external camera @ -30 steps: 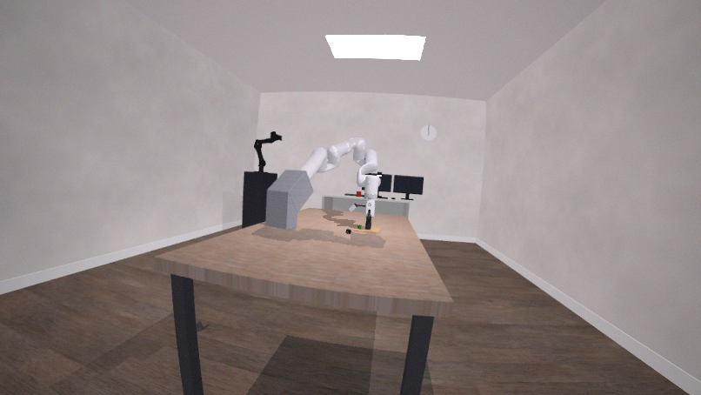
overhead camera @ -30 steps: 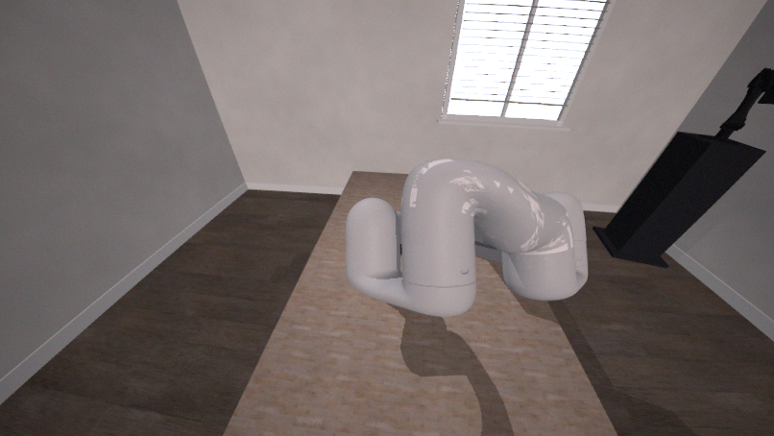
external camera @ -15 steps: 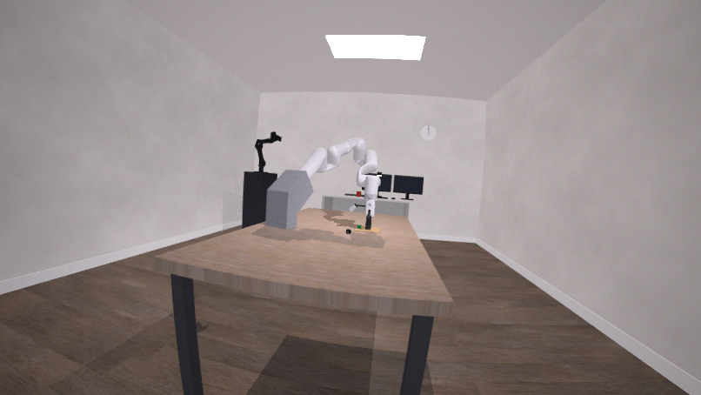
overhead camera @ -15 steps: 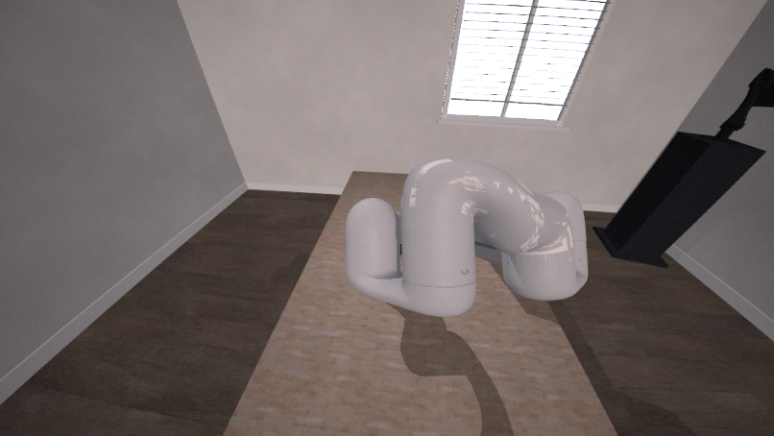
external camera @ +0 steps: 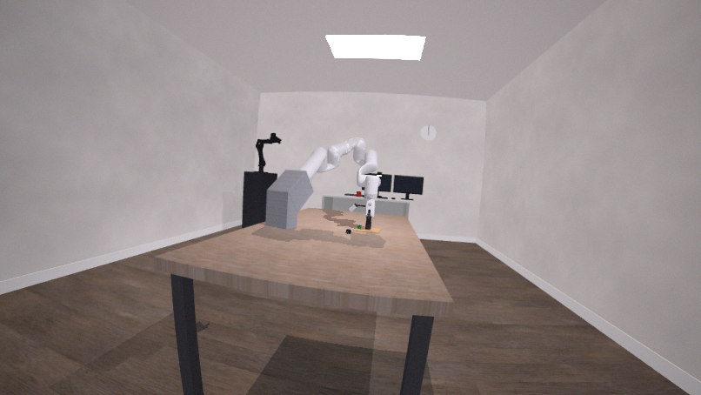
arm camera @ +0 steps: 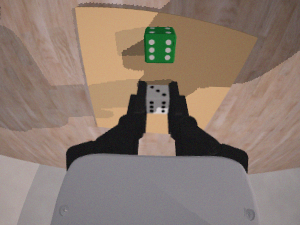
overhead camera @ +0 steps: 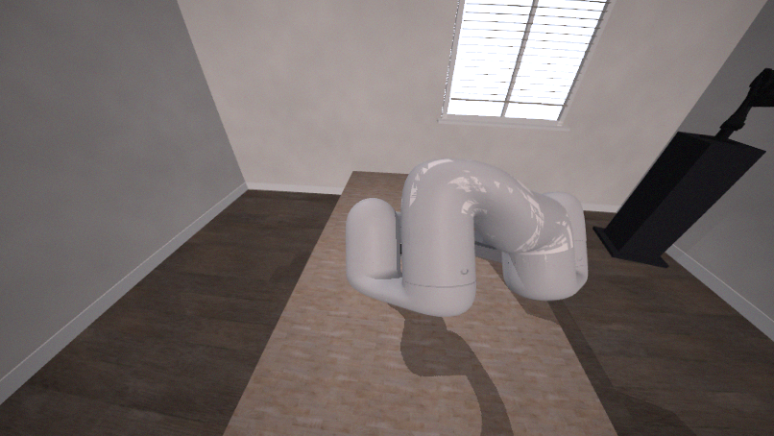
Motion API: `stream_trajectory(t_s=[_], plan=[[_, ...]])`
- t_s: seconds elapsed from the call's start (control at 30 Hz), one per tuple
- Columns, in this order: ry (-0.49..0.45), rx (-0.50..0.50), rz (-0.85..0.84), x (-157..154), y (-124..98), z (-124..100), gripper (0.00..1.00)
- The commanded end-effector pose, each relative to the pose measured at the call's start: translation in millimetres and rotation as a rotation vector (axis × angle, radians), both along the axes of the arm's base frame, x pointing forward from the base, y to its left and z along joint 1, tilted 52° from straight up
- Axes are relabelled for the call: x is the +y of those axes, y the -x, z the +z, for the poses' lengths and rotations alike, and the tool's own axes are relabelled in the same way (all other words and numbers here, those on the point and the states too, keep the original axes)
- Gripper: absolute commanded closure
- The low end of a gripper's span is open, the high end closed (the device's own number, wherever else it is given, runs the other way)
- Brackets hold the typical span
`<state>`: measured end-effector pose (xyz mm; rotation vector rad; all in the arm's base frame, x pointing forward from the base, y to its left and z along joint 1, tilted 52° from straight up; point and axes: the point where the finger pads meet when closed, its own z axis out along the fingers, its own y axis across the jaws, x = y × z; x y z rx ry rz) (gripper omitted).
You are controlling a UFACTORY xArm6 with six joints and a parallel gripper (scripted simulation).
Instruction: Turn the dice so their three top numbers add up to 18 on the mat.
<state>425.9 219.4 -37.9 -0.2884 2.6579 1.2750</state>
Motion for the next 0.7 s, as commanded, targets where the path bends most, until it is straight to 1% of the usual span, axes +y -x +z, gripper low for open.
stream_trajectory(t_s=[0.0, 0.2, 0.23, 0.3, 0.33, 0.4, 0.43, 0.5, 0.53, 0.6, 0.63, 0.67], plan=[[0.000, -0.002, -0.002, -0.7, -0.9, 0.5, 0.85], [0.000, -0.002, -0.002, -0.7, -0.9, 0.5, 0.85], [0.000, -0.002, -0.002, -0.7, -0.9, 0.5, 0.81], [0.000, -0.002, -0.002, -0.7, -0.9, 0.5, 0.81], [0.000, -0.002, -0.002, -0.7, -0.9, 0.5, 0.77], [0.000, -0.002, -0.002, -0.7, -0.9, 0.5, 0.77], [0.000, -0.002, -0.002, -0.7, -0.9, 0.5, 0.72], [0.000, -0.002, -0.002, -0.7, -0.9, 0.5, 0.72], [0.000, -0.002, -0.002, -0.7, -0.9, 0.5, 0.68], [0.000, -0.002, -0.002, -0.7, -0.9, 0.5, 0.68], [0.000, -0.002, -0.002, -0.7, -0.9, 0.5, 0.64], [0.000, -0.002, -0.002, -0.7, -0.9, 0.5, 0.64]])
